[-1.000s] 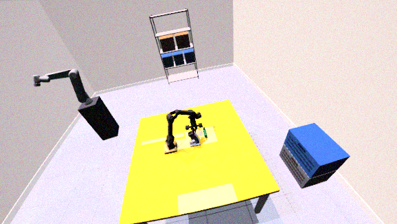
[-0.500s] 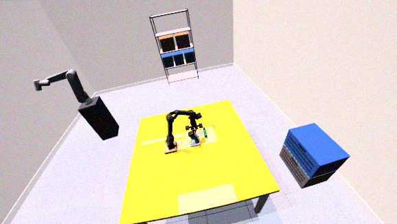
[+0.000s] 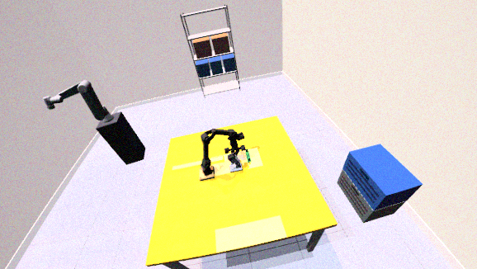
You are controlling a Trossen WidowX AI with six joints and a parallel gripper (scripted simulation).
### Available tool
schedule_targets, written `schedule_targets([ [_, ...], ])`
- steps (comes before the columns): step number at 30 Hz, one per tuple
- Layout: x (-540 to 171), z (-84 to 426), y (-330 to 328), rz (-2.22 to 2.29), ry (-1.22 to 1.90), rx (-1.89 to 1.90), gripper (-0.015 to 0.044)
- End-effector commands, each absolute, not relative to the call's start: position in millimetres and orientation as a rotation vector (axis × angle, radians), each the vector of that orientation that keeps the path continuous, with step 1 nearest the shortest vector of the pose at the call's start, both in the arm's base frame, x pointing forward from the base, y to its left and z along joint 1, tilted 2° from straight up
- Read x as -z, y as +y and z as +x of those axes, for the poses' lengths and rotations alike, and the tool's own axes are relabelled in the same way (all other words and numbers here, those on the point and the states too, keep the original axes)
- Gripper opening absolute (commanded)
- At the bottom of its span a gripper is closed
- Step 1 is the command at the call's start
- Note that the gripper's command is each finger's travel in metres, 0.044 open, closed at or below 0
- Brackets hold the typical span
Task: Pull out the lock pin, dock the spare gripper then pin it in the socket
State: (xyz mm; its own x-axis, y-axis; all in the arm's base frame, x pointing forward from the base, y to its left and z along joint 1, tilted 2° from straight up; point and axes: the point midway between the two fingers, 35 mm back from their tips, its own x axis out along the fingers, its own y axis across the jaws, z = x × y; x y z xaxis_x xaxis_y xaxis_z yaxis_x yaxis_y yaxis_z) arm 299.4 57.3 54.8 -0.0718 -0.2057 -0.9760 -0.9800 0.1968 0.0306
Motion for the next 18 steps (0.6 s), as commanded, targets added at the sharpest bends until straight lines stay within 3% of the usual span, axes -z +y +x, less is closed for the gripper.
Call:
schedule_targets([
  [1,-55.3,299.2,54.5,-1.192,1.485,-0.993,0.0],
  [18,-54.9,298.3,43.0,-1.188,1.489,-0.999,0.0],
])
